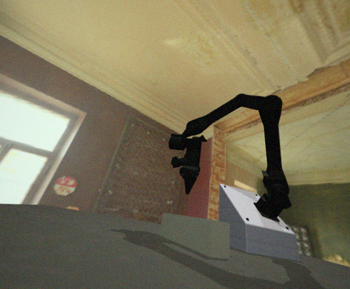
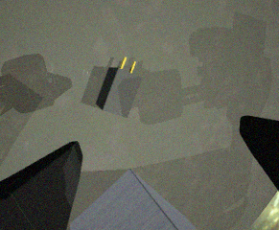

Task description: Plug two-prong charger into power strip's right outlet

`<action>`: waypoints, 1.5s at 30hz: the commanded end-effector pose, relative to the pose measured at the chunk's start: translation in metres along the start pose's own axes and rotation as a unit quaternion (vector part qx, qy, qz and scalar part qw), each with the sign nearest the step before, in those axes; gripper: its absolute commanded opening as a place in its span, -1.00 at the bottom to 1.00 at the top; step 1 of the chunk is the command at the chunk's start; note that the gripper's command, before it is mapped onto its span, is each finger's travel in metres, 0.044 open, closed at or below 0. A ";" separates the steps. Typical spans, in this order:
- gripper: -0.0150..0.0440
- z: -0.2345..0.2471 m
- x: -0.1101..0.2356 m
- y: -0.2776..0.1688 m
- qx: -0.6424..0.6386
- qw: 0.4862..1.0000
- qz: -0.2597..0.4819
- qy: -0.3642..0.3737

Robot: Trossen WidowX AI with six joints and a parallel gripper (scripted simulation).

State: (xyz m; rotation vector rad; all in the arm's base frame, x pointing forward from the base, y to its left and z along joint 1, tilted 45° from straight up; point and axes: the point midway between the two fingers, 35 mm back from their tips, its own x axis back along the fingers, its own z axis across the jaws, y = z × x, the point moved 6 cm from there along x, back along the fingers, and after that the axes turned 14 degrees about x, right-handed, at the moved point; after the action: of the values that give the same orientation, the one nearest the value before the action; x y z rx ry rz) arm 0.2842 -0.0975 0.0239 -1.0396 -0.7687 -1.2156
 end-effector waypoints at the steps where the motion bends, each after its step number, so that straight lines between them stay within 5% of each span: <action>1: 1.00 -0.005 -0.009 0.001 -0.033 0.999 0.001 0.026; 28: 1.00 -0.025 -0.086 0.003 -0.263 0.941 0.052 0.208; 45: 1.00 -0.019 -0.103 0.003 -0.268 0.938 0.054 0.212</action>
State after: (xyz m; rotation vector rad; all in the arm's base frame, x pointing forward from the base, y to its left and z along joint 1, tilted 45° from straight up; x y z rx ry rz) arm 0.2639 -0.0789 -0.0757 -1.1768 -0.0383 -1.5202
